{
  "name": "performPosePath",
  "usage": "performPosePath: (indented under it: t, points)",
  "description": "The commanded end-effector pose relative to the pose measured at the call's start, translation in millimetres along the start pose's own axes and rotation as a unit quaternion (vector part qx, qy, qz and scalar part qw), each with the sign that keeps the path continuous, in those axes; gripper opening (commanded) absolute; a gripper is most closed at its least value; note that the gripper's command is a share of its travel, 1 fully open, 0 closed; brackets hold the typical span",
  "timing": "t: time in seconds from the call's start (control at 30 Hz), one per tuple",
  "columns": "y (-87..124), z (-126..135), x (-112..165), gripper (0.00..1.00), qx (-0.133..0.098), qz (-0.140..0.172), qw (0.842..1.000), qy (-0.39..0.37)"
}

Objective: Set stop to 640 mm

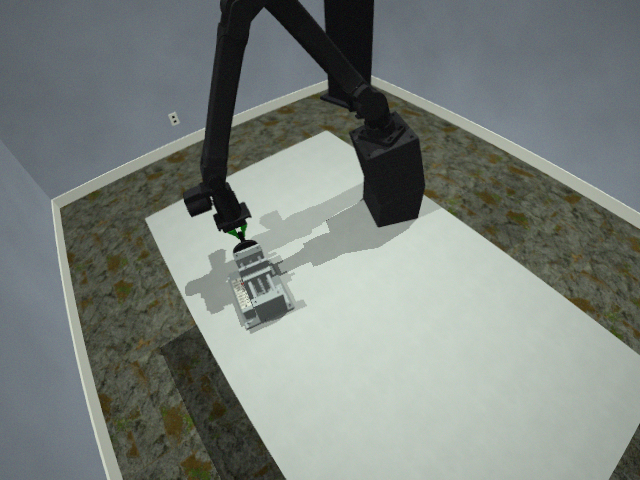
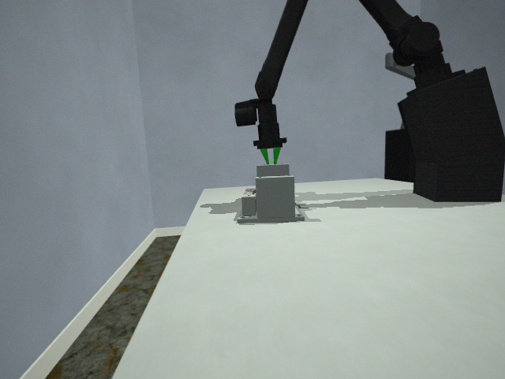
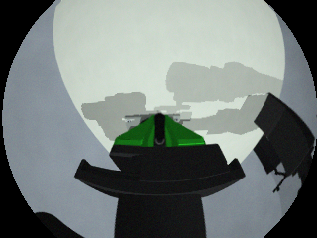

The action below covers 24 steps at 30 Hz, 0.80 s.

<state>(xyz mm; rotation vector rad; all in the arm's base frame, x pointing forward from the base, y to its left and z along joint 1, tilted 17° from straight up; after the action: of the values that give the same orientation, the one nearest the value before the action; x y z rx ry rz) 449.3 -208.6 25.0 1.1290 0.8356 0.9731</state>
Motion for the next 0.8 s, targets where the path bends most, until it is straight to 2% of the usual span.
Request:
performPosePath:
  t: [0.0, 0.17, 0.2, 0.27, 0.37, 0.43, 0.67, 0.77]
  points:
    - [11, 40, 4, 0.06, -0.04, -0.003, 0.999, -0.002]
    - [10, 45, 4, 0.06, -0.038, -0.003, 0.999, -0.002]
    - [31, 55, 1, 0.06, -0.064, -0.005, 0.998, -0.005]
    - [24, 53, 2, 0.06, -0.053, -0.004, 0.999, -0.004]
    - [24, 54, 2, 0.06, -0.056, -0.004, 0.998, -0.004]
    - [10, 51, 3, 0.06, -0.045, -0.003, 0.999, -0.003]
    - [-9, 60, 1, 0.06, -0.044, -0.004, 0.999, -0.004]
    - [-11, 61, 1, 0.06, -0.044, -0.004, 0.999, -0.004]
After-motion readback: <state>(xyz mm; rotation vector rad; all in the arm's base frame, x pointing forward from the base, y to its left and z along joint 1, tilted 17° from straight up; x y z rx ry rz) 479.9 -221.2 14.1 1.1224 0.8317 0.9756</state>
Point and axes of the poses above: the point where the finger pads meet when closed, its own y axis back along the fingers, its own z axis across the jaws, x = y × z, the point moved 10 cm from there along y, back along the fingers
